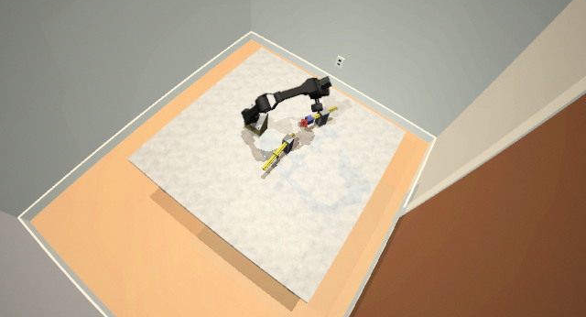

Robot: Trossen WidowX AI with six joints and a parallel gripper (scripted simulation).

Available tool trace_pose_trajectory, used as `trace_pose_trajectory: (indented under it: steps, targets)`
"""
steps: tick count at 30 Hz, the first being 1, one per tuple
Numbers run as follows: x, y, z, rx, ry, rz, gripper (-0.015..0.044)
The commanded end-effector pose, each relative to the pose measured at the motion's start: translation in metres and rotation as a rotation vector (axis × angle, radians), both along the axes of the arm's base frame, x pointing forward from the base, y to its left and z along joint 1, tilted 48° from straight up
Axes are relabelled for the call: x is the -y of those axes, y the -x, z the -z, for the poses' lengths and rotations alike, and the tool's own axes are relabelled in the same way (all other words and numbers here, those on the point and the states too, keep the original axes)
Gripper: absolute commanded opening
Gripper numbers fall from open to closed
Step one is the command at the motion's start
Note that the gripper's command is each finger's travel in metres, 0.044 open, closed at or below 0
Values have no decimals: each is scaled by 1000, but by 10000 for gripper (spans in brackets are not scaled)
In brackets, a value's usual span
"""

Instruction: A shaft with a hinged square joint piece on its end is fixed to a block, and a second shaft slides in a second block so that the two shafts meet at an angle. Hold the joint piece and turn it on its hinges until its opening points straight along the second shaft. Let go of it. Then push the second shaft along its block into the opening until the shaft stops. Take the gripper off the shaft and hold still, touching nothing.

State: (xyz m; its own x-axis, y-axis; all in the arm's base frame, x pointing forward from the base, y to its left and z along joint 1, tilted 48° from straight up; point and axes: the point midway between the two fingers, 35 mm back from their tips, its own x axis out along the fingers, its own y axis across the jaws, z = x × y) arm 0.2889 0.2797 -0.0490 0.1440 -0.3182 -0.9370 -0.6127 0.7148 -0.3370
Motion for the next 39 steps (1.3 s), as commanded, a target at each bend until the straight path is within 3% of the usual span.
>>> trace_pose_trajectory:
  steps: [1,23,29,39]
  targets:
    - [20,-5,-12,38,66,113,440]
    - [129,-17,-92,317,453,621,440]
    - [130,-17,-93,309,460,607,440]
    - [134,-17,-88,144,527,355,440]
